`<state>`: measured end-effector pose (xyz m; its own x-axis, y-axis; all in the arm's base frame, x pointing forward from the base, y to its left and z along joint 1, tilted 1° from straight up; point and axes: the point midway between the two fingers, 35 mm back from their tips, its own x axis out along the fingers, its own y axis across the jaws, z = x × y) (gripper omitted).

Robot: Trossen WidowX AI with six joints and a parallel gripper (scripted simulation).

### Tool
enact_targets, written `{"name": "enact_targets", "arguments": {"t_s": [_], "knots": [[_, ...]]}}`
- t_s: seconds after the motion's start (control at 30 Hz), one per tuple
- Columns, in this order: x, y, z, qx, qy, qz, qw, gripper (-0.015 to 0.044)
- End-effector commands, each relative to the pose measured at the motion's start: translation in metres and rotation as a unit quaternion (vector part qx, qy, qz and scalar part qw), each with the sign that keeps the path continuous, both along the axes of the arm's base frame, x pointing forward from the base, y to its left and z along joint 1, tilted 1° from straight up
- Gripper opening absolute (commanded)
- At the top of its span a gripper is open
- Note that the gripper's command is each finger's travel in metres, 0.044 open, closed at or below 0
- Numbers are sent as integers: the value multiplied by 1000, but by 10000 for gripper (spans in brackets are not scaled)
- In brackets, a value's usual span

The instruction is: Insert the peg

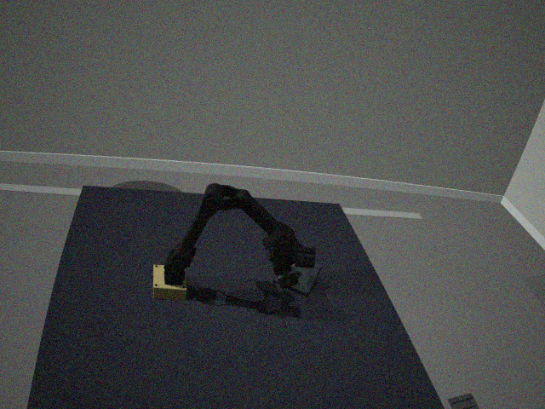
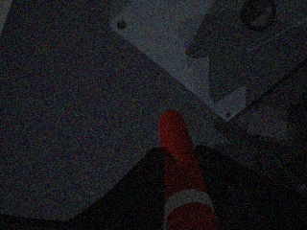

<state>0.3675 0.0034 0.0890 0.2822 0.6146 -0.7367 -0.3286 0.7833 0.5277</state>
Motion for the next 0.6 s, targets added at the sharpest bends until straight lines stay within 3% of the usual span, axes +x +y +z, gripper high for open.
{"name": "enact_targets", "arguments": {"t_s": [0.0, 0.57], "knots": [[1, -5, 0, 9, -10, -3, 1000, 0], [5, -29, 3, 39, -43, -25, 998, 0]]}}
